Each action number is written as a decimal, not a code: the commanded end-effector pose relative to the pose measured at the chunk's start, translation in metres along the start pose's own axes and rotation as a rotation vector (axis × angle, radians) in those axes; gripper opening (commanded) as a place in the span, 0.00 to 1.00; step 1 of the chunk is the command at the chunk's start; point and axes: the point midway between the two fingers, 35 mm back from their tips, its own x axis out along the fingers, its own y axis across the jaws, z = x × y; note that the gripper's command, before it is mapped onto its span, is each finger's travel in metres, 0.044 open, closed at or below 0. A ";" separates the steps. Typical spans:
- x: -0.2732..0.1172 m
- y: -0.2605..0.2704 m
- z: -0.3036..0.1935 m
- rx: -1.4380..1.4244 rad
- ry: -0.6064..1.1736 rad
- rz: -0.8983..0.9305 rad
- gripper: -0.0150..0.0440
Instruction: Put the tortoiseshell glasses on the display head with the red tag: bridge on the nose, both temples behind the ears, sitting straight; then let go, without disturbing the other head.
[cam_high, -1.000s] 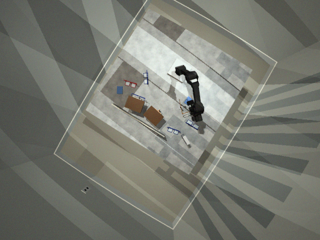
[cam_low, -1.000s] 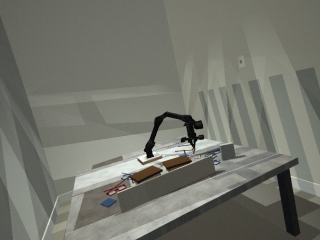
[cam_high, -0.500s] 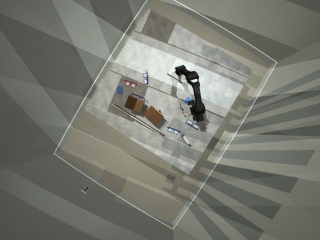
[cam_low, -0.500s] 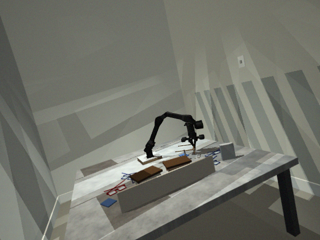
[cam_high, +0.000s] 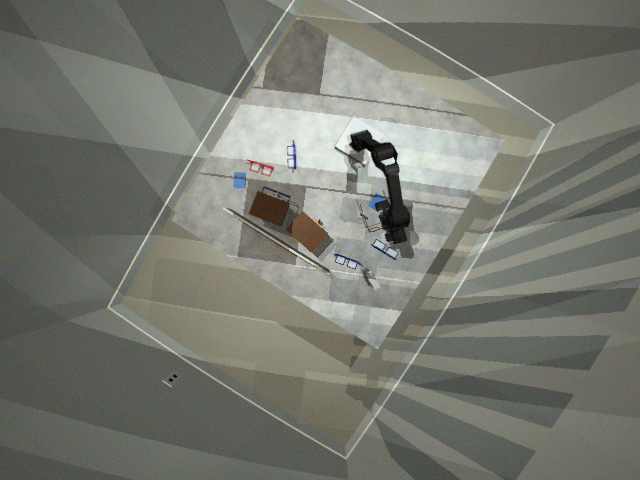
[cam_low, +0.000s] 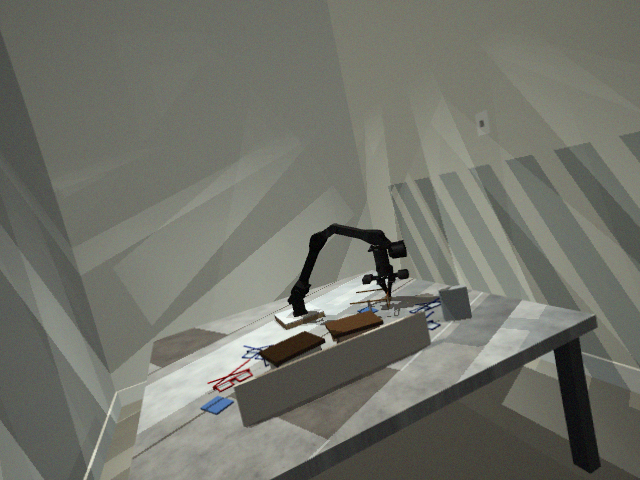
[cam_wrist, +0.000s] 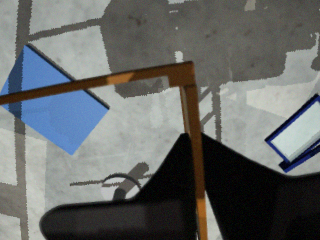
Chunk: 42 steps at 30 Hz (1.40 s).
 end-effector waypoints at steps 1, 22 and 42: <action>0.000 0.000 -0.004 -0.002 0.001 0.002 0.25; -0.060 0.002 -0.013 0.003 0.002 0.003 0.25; -0.069 0.078 -0.125 0.201 0.015 0.009 0.25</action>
